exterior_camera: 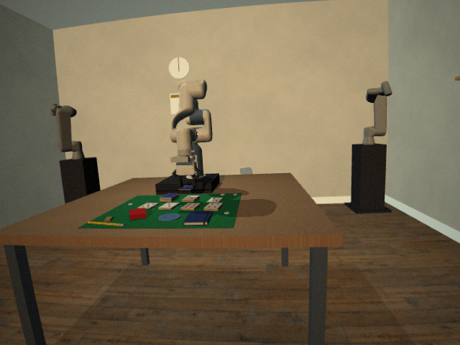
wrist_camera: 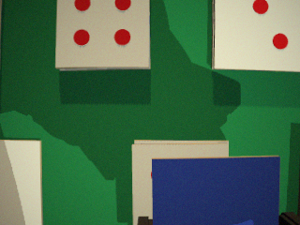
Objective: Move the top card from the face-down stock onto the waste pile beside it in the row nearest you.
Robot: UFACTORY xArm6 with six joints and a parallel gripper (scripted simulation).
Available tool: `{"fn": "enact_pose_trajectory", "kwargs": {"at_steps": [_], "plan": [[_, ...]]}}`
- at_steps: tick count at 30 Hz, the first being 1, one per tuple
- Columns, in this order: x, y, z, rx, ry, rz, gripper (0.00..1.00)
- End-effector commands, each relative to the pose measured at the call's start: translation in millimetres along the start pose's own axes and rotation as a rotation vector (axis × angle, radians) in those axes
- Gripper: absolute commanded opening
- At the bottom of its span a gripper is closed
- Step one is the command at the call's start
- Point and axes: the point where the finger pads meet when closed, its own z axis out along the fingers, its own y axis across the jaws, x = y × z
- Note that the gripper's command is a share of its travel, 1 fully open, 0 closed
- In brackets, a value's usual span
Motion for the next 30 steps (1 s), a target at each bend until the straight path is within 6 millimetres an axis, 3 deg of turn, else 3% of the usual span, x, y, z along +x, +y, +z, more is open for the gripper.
{"fn": "enact_pose_trajectory", "kwargs": {"at_steps": [1, 30], "plan": [[2.5, -13.2, -0.6, -0.005, 0.003, 0.001, 0.73], [2.6, -13.6, 8.3, -0.005, 0.003, 0.001, 0.73]]}}
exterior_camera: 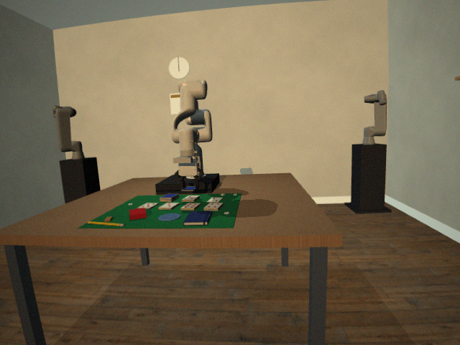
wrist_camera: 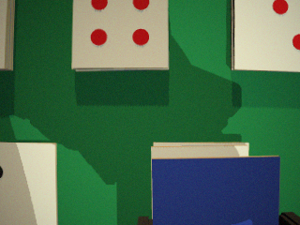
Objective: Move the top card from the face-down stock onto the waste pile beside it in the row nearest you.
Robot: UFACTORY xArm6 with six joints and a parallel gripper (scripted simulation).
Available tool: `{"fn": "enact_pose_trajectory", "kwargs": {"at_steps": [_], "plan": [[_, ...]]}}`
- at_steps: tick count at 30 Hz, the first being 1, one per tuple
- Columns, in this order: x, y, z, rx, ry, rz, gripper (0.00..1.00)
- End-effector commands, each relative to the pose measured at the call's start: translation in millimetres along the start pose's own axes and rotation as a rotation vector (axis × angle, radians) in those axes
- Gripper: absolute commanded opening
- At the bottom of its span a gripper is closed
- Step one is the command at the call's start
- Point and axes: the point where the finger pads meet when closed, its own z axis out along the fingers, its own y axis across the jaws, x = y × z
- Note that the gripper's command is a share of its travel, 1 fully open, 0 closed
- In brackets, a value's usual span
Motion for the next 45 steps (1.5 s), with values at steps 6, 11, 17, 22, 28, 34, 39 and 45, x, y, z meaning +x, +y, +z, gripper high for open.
{"fn": "enact_pose_trajectory", "kwargs": {"at_steps": [6, 11, 17, 22, 28, 34, 39, 45], "plan": [[1, -1, 14, 0.001, 0.003, 0.000, 0.73], [1, -1, 20, 0.001, 0.003, 0.000, 0.73], [1, -1, 30, 0.001, 0.003, 0.000, 0.73], [1, -1, 35, 0.001, 0.003, 0.000, 0.73], [1, -1, 38, 0.001, 0.003, 0.000, 0.73], [1, -1, 38, 0.001, 0.003, 0.000, 0.73], [1, -1, 38, 0.001, 0.003, 0.000, 0.73], [1, -1, 38, 0.001, 0.003, 0.000, 0.73]]}}
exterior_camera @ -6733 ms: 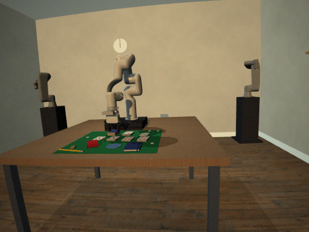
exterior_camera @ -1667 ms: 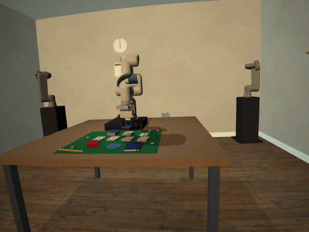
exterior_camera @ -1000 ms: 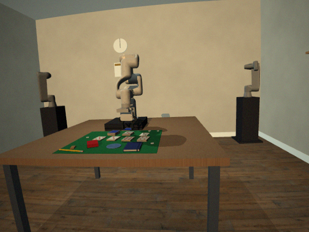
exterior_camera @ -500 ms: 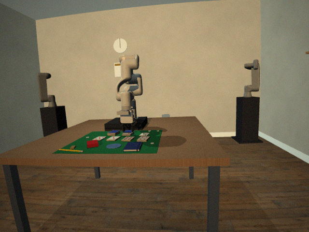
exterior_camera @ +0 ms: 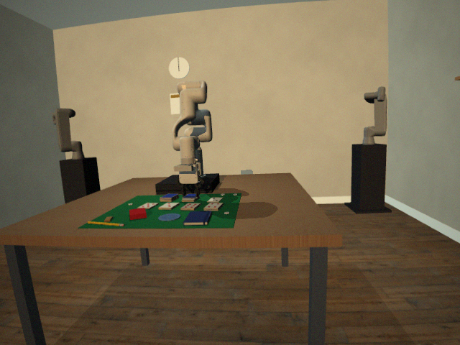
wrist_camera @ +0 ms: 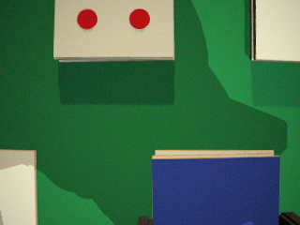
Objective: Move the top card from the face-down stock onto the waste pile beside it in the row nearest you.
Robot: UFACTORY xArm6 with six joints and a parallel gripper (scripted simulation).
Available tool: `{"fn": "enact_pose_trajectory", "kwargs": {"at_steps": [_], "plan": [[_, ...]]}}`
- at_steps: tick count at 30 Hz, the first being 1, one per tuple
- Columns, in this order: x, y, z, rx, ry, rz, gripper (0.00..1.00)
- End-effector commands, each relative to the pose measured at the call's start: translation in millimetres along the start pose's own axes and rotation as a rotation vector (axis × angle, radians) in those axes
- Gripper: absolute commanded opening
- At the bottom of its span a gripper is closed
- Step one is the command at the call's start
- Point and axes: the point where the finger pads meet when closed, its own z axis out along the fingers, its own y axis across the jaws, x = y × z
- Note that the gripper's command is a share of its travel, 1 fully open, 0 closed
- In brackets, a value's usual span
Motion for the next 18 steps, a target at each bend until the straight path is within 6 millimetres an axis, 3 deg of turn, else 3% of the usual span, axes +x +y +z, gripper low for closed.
{"fn": "enact_pose_trajectory", "kwargs": {"at_steps": [1, 18], "plan": [[1.4, -0.4, -0.3, 0.001, 0.003, 0.000, 0.73], [1.4, -0.4, 4.7, 0.001, 0.003, 0.000, 0.73]]}}
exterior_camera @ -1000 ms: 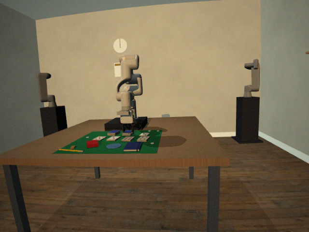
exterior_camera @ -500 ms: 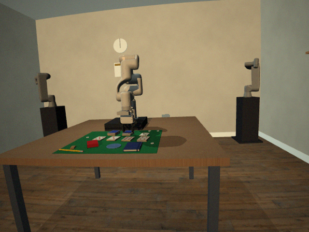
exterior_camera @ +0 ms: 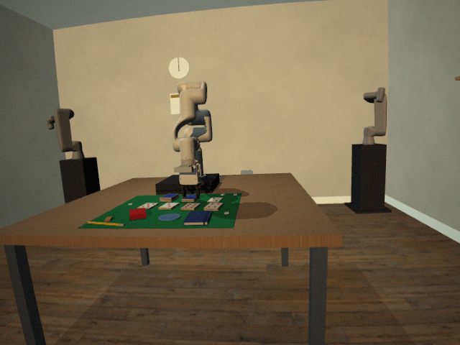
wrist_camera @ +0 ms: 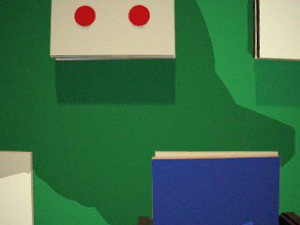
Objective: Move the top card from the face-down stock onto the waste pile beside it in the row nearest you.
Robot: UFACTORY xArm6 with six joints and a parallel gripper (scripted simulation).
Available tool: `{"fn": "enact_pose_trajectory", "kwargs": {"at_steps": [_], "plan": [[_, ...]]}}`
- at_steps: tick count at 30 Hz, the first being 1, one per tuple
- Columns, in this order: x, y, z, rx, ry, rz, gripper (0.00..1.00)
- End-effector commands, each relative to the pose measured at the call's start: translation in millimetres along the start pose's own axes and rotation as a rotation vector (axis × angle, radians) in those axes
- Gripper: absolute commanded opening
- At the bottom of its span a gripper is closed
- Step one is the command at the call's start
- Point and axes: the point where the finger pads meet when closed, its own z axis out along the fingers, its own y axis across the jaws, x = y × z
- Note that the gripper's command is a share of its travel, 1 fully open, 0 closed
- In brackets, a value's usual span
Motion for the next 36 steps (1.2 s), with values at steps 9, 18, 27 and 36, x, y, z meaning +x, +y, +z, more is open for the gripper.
{"fn": "enact_pose_trajectory", "kwargs": {"at_steps": [9, 18, 27, 36], "plan": [[1.4, -0.4, -0.7, 0.001, 0.003, 0.000, 0.87], [1.4, -0.4, -0.7, 0.001, 0.003, 0.000, 0.87], [1.4, -0.4, -0.7, 0.001, 0.003, 0.000, 0.87], [1.4, -0.4, -0.7, 0.001, 0.003, 0.000, 0.87]]}}
